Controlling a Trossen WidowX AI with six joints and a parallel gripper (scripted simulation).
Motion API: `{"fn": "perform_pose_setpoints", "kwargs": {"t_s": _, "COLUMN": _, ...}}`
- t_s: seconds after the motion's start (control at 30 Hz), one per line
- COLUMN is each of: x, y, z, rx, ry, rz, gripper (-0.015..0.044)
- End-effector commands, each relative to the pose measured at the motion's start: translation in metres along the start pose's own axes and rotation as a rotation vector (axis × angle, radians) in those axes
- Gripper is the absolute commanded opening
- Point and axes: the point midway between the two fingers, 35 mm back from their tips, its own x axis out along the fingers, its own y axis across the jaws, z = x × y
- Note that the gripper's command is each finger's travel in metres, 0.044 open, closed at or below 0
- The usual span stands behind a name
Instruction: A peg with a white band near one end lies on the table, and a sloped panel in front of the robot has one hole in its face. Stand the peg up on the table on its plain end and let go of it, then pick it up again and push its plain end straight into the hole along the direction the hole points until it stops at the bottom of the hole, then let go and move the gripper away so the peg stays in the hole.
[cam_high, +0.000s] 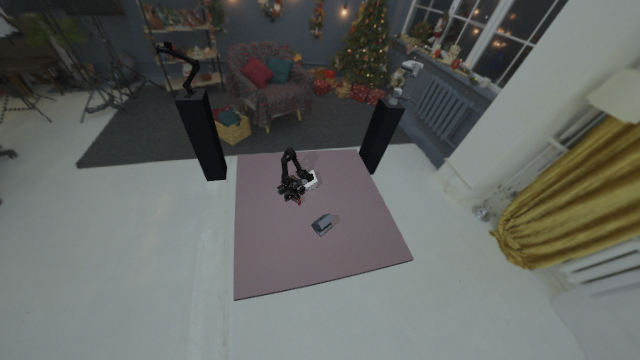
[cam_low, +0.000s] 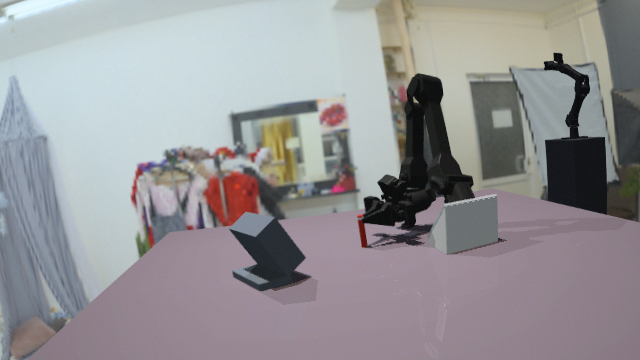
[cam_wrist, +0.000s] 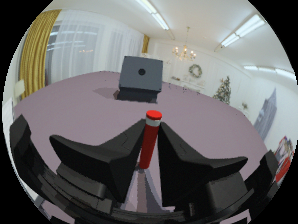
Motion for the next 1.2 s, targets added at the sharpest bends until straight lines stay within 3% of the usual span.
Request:
{"fn": "perform_pose_setpoints", "kwargs": {"t_s": 0.0, "x": -0.001, "y": -0.0001, "z": -0.0025, "rx": 0.0, "ry": 0.001, "rz": 0.0, "gripper": 0.0049}}
{"fn": "perform_pose_setpoints", "kwargs": {"t_s": 0.23, "x": -0.0018, "y": 0.0, "z": -0.003, "rx": -0.001, "ry": -0.011, "rz": -0.001, "gripper": 0.0049}}
{"fn": "perform_pose_setpoints", "kwargs": {"t_s": 0.37, "x": -0.0009, "y": 0.0002, "z": -0.0006, "rx": -0.002, "ry": -0.015, "rz": -0.002, "gripper": 0.013}}
{"fn": "perform_pose_setpoints", "kwargs": {"t_s": 1.17, "x": -0.0009, "y": 0.0002, "z": -0.0006, "rx": -0.002, "ry": -0.015, "rz": -0.002, "gripper": 0.013}}
